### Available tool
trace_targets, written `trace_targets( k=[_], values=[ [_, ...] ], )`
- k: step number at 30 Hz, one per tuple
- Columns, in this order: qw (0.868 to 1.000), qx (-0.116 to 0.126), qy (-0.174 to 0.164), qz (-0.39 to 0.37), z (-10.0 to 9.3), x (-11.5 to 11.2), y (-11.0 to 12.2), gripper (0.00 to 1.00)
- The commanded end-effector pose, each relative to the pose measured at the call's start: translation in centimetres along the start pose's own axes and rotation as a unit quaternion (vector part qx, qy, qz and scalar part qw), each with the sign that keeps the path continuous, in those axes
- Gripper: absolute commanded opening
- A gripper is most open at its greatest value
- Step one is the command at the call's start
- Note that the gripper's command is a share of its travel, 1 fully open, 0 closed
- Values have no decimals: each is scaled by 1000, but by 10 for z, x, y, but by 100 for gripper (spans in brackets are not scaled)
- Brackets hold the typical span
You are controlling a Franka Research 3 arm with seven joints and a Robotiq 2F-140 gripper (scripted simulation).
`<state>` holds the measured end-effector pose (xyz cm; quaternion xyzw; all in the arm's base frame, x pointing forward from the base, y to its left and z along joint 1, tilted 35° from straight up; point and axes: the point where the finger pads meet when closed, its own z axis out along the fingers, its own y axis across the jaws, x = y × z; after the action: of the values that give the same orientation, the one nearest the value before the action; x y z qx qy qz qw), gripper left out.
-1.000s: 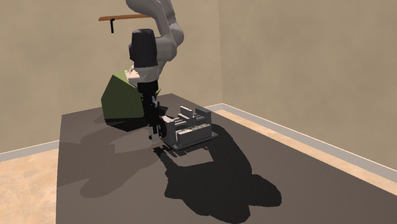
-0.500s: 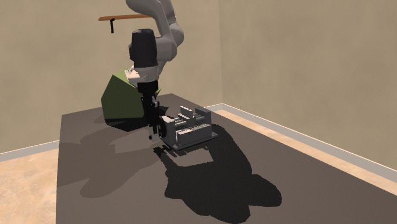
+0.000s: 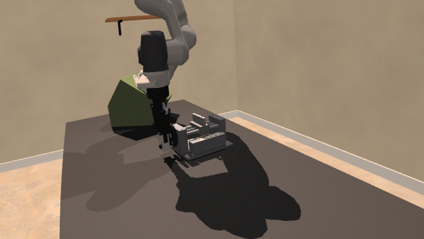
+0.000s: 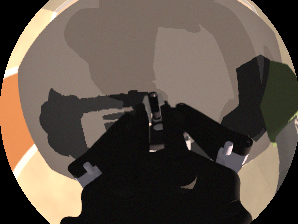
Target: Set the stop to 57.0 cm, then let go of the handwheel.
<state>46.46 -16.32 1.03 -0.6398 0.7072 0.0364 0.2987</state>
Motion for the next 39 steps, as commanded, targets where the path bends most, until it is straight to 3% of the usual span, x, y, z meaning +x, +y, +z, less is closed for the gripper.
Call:
trace_targets(
  k=[1,39],
  values=[
    [1000,3,1,3,0,2,-3,4],
    [1000,3,1,3,-4,2,-14,4]
  ],
)
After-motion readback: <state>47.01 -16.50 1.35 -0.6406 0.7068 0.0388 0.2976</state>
